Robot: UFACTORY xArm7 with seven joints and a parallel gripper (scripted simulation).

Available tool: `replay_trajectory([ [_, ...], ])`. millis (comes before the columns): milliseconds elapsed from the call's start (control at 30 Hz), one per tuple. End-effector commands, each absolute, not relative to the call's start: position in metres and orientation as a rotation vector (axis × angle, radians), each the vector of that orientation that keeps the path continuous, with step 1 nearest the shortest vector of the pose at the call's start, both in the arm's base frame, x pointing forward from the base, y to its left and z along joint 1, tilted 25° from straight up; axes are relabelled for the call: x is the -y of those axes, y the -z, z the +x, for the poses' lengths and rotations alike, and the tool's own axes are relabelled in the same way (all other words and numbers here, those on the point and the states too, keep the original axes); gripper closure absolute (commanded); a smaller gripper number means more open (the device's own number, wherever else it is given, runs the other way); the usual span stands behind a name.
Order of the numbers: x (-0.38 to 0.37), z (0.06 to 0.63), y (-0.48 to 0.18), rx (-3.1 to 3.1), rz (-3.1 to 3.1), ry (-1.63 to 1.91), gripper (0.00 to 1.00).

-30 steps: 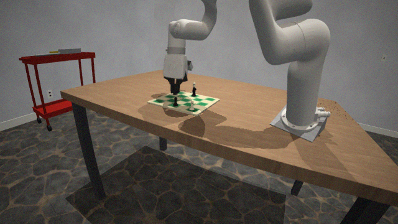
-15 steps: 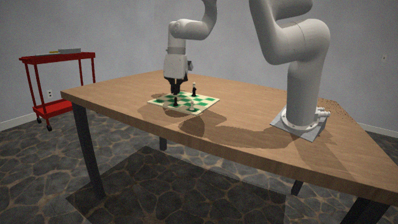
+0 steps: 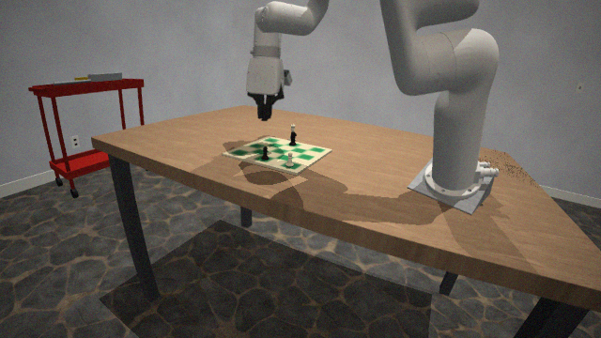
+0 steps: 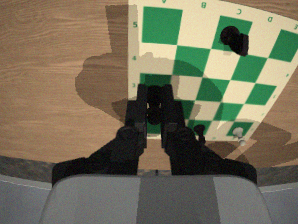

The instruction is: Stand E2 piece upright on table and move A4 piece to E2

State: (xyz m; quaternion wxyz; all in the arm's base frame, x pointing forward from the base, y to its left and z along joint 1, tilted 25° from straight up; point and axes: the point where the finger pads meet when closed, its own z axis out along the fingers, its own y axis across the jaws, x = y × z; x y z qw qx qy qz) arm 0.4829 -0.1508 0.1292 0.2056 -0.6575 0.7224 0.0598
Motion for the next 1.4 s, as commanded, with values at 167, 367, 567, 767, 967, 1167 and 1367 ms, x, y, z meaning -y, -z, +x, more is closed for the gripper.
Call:
replay_trajectory([
  [167,0.163,0.474,-0.159,-2.012,-1.828,-0.166,1.00],
  [367,0.162,0.474,-0.159,-2.012,-1.828,-0.166,1.00],
  [567,0.137,0.441,-0.170,-2.023,-1.810,-0.172,1.00],
  [767,0.110,0.405,-0.174,-2.036,-1.795,-0.177,1.00],
  [967,0.097,0.386,-0.174,-2.043,-1.788,-0.179,1.00],
  [1167,0.076,0.354,-0.169,-2.055,-1.779,-0.181,1.00],
  [1367,0.063,0.333,-0.164,-2.064,-1.773,-0.182,1.00],
])
